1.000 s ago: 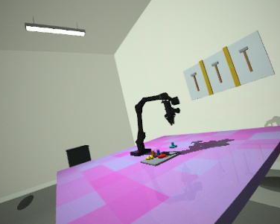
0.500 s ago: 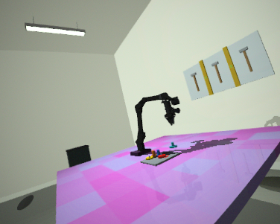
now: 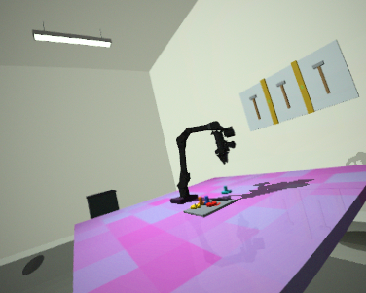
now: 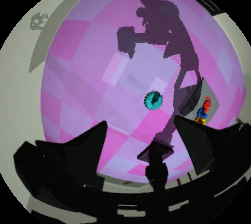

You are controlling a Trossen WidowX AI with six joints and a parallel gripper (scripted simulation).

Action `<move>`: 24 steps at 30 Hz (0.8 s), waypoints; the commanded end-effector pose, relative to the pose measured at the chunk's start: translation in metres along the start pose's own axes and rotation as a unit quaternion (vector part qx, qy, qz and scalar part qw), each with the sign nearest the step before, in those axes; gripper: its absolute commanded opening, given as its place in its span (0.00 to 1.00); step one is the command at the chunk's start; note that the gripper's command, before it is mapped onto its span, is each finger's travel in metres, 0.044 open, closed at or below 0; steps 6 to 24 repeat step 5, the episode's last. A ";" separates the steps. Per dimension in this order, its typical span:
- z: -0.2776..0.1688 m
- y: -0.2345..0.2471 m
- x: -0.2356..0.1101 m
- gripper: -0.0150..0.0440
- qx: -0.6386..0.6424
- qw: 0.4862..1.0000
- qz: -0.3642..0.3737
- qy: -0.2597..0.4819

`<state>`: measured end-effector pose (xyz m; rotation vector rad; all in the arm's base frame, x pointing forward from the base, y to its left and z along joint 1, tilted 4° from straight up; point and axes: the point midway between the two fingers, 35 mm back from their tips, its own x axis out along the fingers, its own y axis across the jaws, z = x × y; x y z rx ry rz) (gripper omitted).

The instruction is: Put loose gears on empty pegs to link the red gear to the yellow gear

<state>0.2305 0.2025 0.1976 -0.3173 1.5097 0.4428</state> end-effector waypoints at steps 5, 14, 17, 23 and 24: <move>0.000 0.000 0.000 1.00 0.002 1.000 0.000 0.001; 0.000 0.000 0.000 1.00 0.002 1.000 0.000 0.001; 0.000 0.000 0.000 1.00 0.002 1.000 0.000 0.001; 0.000 0.000 0.000 1.00 0.002 1.000 0.000 0.001; 0.000 0.000 0.000 1.00 0.002 1.000 0.000 0.001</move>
